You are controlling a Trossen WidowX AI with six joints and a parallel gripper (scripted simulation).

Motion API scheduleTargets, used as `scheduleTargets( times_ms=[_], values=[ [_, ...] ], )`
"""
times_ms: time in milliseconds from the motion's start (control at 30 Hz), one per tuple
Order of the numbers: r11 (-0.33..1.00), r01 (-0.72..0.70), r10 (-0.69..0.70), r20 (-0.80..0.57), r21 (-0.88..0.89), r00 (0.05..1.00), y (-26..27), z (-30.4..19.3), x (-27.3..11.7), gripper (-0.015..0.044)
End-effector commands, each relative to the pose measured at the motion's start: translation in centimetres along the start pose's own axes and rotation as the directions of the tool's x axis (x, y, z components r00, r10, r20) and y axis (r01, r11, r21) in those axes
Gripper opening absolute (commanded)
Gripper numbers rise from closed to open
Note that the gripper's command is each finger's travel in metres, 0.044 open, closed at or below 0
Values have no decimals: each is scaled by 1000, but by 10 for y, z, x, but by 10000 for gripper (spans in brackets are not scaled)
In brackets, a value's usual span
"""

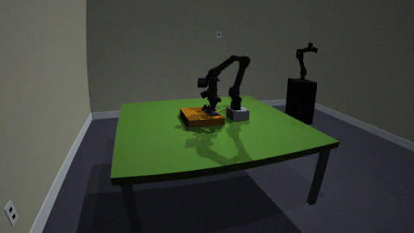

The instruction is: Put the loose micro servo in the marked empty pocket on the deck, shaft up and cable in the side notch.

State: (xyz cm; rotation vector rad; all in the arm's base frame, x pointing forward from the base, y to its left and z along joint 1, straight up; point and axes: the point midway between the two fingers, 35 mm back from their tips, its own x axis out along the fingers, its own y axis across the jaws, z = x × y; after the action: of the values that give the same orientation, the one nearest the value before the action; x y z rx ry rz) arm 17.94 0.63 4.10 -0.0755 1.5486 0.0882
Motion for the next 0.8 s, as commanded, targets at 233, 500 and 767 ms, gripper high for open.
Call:
scheduleTargets(
  times_ms=[233, 500, 767],
  values=[
    [1000, 2, -2, -3, -2, 1000, 0, 0, 9, 0],
    [1000, 2, -2, -3, -2, 1000, 0, 0, 14, 0],
    [1000, 2, -2, -3, -2, 1000, 0, 0, 12, 184]
  ],
)
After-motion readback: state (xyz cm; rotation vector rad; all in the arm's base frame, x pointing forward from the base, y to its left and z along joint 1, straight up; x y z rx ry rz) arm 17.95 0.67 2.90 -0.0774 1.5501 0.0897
